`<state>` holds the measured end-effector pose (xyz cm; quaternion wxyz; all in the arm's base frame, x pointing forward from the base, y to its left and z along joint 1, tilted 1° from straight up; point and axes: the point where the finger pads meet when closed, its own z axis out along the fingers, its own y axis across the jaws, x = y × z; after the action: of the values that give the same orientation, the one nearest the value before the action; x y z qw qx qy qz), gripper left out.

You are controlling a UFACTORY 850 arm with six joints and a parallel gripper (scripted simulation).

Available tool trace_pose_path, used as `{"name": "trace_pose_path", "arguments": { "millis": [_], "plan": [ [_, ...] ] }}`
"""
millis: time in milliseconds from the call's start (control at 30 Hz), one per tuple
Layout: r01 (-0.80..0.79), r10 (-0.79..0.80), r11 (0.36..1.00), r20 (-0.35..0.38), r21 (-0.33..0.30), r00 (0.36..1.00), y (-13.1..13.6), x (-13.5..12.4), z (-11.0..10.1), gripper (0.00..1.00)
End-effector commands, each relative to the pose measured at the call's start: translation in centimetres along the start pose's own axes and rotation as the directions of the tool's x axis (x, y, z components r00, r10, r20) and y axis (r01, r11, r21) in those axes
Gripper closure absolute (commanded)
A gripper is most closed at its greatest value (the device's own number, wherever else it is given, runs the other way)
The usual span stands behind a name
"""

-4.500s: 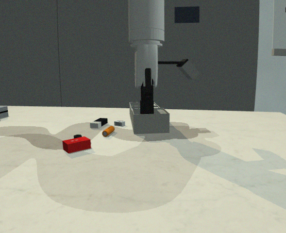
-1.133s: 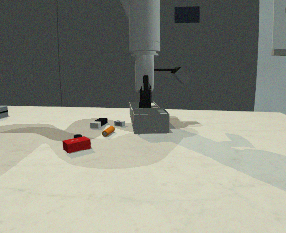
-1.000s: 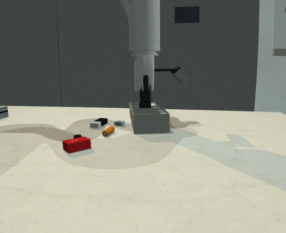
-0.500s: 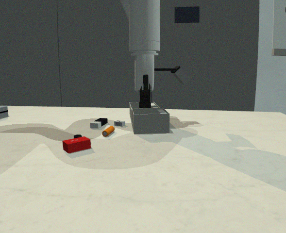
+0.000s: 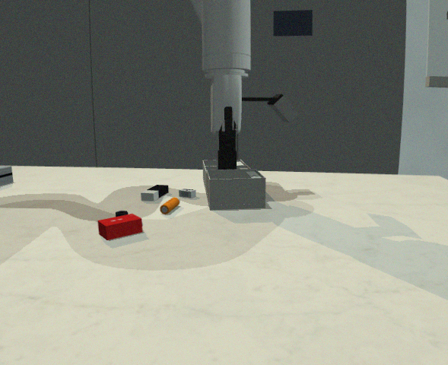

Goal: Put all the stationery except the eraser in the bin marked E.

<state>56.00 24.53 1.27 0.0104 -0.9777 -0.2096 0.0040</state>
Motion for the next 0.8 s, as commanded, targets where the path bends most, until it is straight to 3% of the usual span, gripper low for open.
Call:
{"name": "trace_pose_path", "arguments": {
  "millis": [0, 133, 400, 567, 767],
  "plan": [
    [0.0, 0.0, 1.0, -0.002, 0.0, 1.0, 0.0, 0.1, -0.7, 0.93],
    [0.0, 0.0, 1.0, -0.002, 0.0, 1.0, 0.0, 0.1, -1.0, 0.93],
    [0.0, 0.0, 1.0, -0.002, 0.0, 1.0, 0.0, 0.1, -4.2, 0.93],
    [0.0, 0.0, 1.0, -0.002, 0.0, 1.0, 0.0, 0.1, -4.2, 0.93],
    [0.0, 0.0, 1.0, -0.002, 0.0, 1.0, -2.0, 0.0, -4.2, 0.93]
  ]
}}
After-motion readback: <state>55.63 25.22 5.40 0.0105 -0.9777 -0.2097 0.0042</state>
